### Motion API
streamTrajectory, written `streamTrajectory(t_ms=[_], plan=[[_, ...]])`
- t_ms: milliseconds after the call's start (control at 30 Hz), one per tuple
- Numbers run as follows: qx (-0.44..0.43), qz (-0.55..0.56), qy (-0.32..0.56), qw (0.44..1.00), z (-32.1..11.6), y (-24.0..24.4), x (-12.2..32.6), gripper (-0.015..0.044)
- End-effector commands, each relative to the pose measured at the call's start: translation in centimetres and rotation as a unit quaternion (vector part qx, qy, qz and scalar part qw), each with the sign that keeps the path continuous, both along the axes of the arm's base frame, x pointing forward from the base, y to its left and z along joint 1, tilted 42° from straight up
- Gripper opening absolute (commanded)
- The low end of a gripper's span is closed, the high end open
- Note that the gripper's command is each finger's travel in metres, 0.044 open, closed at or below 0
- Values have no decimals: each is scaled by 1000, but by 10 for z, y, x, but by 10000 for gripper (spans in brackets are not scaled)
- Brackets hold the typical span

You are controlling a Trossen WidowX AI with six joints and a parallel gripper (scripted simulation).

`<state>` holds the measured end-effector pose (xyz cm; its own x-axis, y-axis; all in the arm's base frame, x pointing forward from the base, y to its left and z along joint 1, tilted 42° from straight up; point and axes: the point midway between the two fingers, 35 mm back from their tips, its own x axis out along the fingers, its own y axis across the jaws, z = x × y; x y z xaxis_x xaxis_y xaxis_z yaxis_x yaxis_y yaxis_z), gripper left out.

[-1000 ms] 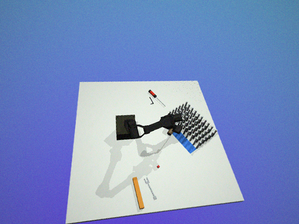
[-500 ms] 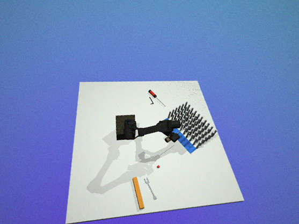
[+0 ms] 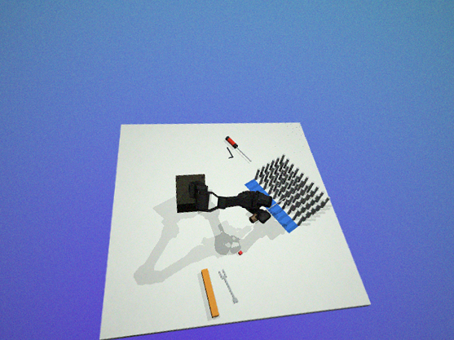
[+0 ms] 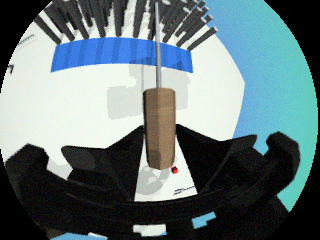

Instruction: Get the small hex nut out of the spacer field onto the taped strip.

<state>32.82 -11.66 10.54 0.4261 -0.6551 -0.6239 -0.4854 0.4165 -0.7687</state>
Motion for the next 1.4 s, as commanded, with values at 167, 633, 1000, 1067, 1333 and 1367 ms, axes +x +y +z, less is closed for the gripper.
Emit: streamTrajectory(t_ms=[167,633,1000,1067,1333,1367], plan=[[-5,6,-2,1000,-35,-35,-4,0],[-11,8,-4,1000,-48,-47,-5,0],[-11,8,-5,1000,-50,-45,1,0],[-11,7,-5,1000,-51,-44,2,0],[-11,7,-5,1000,-52,-42,7,0],[-10,7,-5,1000,-52,-42,7,0]])
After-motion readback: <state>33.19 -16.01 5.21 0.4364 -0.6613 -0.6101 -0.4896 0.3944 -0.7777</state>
